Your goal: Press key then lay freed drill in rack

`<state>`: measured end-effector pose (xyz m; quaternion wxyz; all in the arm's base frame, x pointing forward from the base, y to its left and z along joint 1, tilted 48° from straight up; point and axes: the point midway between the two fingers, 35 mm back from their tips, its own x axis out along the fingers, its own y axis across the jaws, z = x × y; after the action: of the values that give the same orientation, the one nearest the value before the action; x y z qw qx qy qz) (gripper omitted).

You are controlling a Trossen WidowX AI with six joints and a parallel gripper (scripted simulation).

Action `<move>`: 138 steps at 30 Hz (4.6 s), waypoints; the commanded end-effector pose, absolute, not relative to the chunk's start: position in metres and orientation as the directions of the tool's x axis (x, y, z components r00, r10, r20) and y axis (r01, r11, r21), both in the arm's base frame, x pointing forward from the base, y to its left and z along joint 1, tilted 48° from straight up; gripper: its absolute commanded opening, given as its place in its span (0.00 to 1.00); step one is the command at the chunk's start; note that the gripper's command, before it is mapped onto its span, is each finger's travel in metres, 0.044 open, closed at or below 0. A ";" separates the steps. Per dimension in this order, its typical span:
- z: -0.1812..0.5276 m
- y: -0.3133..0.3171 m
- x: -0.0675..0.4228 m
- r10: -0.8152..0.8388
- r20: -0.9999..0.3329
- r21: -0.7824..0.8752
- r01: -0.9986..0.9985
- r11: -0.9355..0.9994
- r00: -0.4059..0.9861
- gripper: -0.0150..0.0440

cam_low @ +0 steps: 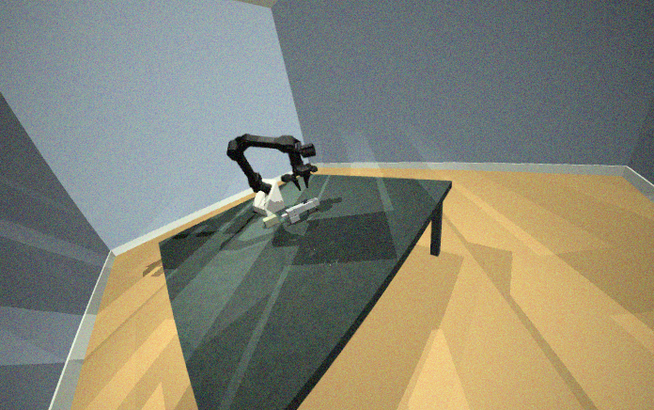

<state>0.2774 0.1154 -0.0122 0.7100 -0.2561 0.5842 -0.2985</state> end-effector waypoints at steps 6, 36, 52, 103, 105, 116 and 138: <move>0.006 0.121 0.280 -0.710 -0.687 -0.716 0.019 0.697 0.156 0.97; 0.056 -0.054 0.269 -0.729 -0.670 -0.190 -0.982 -0.013 0.140 1.00; 0.056 -0.054 0.269 -0.729 -0.670 -0.190 -0.982 -0.013 0.140 1.00; 0.015 -0.080 0.280 -0.728 -0.670 -0.201 -0.980 -0.011 0.145 0.73; 0.015 -0.080 0.280 -0.728 -0.670 -0.201 -0.980 -0.011 0.145 0.64; 0.015 -0.080 0.280 -0.728 -0.670 -0.201 -0.980 -0.011 0.145 0.25; 0.029 -0.094 0.276 -0.731 -0.668 -0.190 -0.982 -0.014 0.140 0.25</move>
<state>0.2767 -0.0901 0.0240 0.3199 -0.6831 0.6259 0.1981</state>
